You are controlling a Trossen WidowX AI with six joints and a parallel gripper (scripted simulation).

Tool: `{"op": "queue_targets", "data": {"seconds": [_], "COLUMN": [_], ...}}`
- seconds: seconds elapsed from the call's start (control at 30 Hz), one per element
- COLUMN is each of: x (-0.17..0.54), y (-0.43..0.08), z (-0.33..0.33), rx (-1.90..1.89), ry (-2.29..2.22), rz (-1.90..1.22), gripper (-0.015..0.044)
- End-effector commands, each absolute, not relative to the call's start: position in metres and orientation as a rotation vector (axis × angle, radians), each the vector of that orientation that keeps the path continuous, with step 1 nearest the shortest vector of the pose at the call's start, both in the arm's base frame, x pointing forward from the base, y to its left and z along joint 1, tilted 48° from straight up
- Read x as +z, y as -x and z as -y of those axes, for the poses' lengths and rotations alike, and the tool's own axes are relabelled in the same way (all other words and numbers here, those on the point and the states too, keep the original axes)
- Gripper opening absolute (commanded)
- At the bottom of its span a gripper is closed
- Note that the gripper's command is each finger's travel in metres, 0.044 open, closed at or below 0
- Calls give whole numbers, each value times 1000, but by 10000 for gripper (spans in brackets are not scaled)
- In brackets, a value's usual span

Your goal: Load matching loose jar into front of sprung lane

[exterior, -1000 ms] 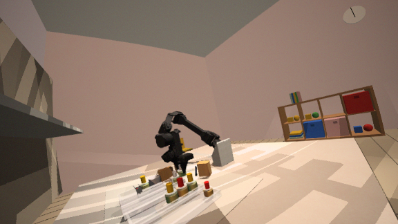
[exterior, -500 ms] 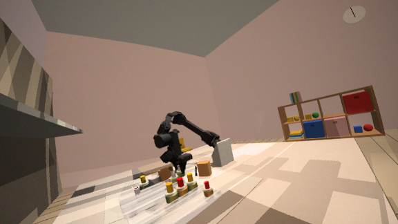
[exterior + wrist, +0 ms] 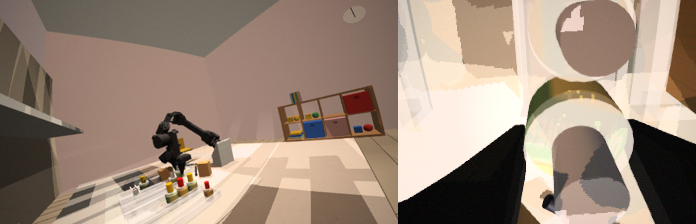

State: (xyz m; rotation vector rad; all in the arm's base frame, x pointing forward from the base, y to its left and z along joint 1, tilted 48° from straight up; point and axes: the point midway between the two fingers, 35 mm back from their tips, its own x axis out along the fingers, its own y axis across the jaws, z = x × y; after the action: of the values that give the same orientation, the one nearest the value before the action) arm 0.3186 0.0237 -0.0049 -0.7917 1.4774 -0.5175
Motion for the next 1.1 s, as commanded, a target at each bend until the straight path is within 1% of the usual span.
{"op": "queue_targets", "data": {"seconds": [0.0, 1.07], "x": [-2, 1], "y": [-327, -341], "z": [-26, -29], "rx": [-521, -521], "ry": [786, 786], "rz": [-1453, -1452], "gripper": [0, 0]}}
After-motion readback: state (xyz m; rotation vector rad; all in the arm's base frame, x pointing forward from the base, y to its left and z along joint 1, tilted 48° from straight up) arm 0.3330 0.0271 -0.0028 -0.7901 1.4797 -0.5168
